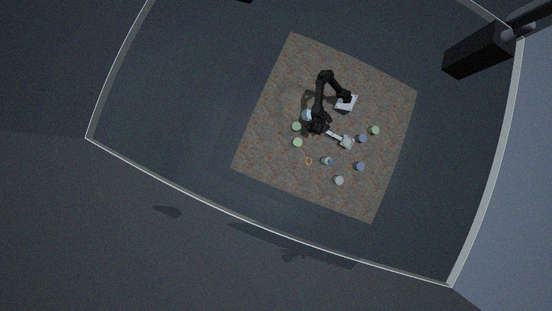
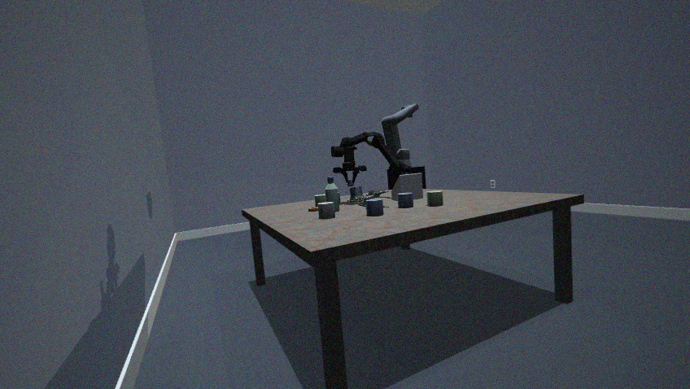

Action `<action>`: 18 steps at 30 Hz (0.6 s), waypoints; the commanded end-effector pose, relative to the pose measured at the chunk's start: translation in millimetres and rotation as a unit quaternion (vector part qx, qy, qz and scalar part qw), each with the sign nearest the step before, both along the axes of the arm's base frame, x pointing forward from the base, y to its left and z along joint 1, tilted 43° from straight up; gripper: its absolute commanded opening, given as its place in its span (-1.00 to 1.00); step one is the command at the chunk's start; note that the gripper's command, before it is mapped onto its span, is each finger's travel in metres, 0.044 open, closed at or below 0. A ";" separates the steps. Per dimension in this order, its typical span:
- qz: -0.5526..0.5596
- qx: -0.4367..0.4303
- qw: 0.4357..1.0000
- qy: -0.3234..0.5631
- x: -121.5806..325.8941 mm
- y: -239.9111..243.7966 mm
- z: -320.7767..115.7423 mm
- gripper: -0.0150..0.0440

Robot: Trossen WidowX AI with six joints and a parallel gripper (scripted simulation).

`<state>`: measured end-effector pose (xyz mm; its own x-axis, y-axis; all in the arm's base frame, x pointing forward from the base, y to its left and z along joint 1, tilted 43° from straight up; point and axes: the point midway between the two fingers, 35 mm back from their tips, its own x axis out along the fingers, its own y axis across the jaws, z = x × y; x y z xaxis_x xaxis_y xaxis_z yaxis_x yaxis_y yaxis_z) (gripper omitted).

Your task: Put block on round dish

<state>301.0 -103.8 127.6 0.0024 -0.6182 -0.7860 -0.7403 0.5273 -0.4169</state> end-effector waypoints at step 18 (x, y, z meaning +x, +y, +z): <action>-0.019 -0.046 0.998 0.044 -85.6 -84.8 34.3 -0.49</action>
